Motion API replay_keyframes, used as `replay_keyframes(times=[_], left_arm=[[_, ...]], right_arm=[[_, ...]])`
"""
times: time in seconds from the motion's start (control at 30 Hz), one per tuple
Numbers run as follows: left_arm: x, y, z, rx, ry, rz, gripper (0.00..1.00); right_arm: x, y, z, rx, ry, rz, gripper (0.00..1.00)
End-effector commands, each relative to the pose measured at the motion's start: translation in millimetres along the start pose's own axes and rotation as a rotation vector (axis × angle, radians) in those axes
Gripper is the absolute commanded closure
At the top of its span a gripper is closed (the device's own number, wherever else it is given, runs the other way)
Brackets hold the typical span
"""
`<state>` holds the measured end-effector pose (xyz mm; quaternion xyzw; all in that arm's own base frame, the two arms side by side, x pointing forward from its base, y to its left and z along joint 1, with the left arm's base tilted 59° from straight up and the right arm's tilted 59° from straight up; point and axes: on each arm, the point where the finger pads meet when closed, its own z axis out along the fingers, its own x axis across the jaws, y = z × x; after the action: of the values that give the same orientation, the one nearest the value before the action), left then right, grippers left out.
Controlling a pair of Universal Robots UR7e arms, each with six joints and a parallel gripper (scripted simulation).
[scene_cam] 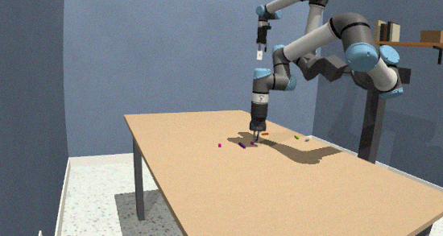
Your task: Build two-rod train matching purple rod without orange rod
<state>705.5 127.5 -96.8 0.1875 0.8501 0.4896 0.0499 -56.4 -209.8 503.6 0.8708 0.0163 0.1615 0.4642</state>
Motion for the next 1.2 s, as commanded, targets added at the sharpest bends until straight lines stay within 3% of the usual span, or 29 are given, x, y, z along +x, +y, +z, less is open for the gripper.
replay_keyframes(times=[0.0, 0.1, 0.17, 0.4, 0.93, 1.17], left_arm=[[0, 0, -30.2, 0.0, 0.001, -0.001, 0.76], [0, 0, -50.2, 0.0, 0.001, -0.001, 0.76], [0, 0, -50.2, 0.0, 0.001, -0.001, 0.76], [0, 0, -79.3, 0.0, 0.001, -0.001, 0.76], [1, -2, -81.8, 0.0, 0.001, 0.017, 0.76], [15, -23, -82.2, 0.001, 0.001, 0.237, 0.76]], right_arm=[[0, 0, -0.5, -0.001, 0.0, 0.0, 0.0], [0, 0, -0.5, -0.001, 0.0, 0.0, 0.0], [0, 0, -0.5, -0.001, 0.0, 0.0, 0.0], [0, 0, -0.5, -0.001, 0.0, 0.0, 0.0], [0, 0, -0.5, -0.001, 0.0, 0.0, 0.0], [0, 0, -0.5, -0.001, 0.0, 0.0, 0.0]])
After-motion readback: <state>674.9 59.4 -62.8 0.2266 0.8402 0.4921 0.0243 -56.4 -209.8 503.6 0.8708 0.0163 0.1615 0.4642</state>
